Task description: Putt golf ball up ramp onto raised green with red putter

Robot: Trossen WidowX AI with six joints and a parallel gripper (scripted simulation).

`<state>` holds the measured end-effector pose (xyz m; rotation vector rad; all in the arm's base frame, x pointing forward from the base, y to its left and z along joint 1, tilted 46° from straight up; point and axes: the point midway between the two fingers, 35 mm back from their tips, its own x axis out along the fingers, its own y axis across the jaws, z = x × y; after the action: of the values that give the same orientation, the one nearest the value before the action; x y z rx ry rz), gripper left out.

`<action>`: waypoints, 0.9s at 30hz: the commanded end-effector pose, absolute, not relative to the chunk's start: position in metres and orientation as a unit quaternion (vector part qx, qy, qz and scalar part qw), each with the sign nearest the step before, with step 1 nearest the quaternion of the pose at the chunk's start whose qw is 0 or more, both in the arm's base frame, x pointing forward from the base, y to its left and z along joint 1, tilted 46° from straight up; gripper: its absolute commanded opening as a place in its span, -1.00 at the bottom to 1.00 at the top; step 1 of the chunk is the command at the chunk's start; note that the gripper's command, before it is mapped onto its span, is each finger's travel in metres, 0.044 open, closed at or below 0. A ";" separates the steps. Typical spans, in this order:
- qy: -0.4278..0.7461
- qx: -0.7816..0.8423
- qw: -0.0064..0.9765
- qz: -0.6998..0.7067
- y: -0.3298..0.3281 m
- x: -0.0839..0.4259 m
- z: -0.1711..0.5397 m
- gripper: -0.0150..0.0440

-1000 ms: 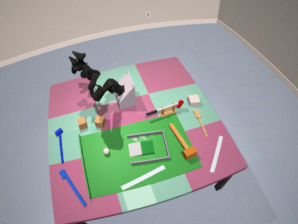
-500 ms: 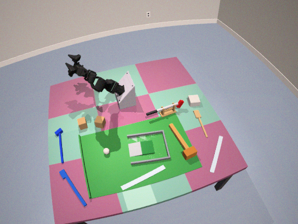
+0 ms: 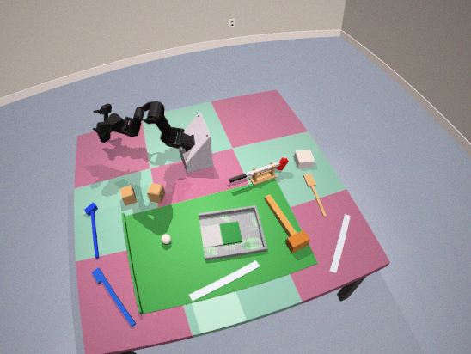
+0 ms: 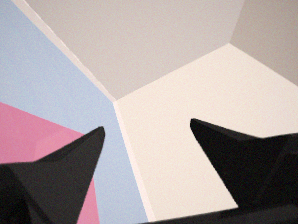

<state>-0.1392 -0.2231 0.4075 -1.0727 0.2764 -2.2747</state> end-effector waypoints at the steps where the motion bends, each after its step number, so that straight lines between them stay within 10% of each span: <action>1: 0.105 -0.387 0.372 -0.837 -0.258 -0.113 0.400 1.00; 27: 0.141 -0.334 0.749 -0.554 -0.325 0.175 0.333 1.00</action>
<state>0.1355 -0.3320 0.3453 -0.7470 0.2816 -1.3271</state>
